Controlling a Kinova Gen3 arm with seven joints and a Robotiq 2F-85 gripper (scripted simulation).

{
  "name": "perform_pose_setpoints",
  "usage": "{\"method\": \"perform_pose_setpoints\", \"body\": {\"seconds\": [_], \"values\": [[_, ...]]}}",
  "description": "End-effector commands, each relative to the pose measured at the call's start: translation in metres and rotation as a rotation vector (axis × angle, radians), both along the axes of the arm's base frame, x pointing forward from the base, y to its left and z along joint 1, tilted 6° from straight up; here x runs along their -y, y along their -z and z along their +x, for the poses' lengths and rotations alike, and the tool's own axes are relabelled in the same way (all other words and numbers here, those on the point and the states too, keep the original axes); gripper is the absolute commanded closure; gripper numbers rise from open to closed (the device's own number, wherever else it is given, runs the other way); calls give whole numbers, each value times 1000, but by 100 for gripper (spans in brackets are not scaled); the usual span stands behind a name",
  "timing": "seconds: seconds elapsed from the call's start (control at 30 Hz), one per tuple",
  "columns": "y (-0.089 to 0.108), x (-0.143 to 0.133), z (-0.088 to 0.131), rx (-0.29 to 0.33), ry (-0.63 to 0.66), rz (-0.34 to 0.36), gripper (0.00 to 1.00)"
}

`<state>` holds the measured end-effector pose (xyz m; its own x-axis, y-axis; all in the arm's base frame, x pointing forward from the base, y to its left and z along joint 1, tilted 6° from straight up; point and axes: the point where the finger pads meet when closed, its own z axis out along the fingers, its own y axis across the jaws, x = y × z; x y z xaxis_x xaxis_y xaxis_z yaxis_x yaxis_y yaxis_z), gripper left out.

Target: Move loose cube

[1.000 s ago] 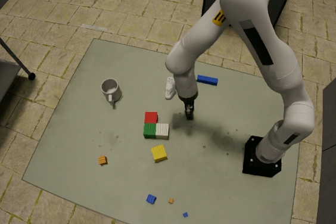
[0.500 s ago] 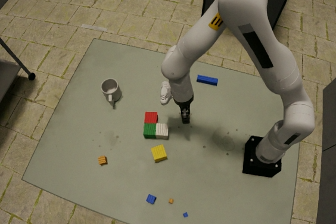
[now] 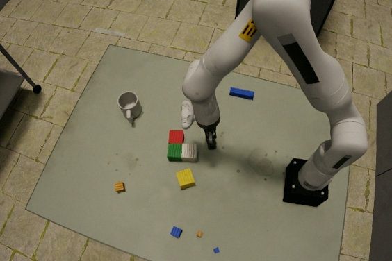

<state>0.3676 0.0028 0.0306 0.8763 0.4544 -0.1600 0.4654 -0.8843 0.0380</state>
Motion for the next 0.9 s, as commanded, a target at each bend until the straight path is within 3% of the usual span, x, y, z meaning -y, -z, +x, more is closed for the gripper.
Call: {"method": "perform_pose_setpoints", "body": {"seconds": [0.0,0.7,0.77,0.87], "values": [[1,-25,10,22,-51,-1,0],[2,-38,14,32,-75,-2,0],[3,-61,21,50,-117,-1,0],[3,-61,21,50,-117,-1,0]]}}
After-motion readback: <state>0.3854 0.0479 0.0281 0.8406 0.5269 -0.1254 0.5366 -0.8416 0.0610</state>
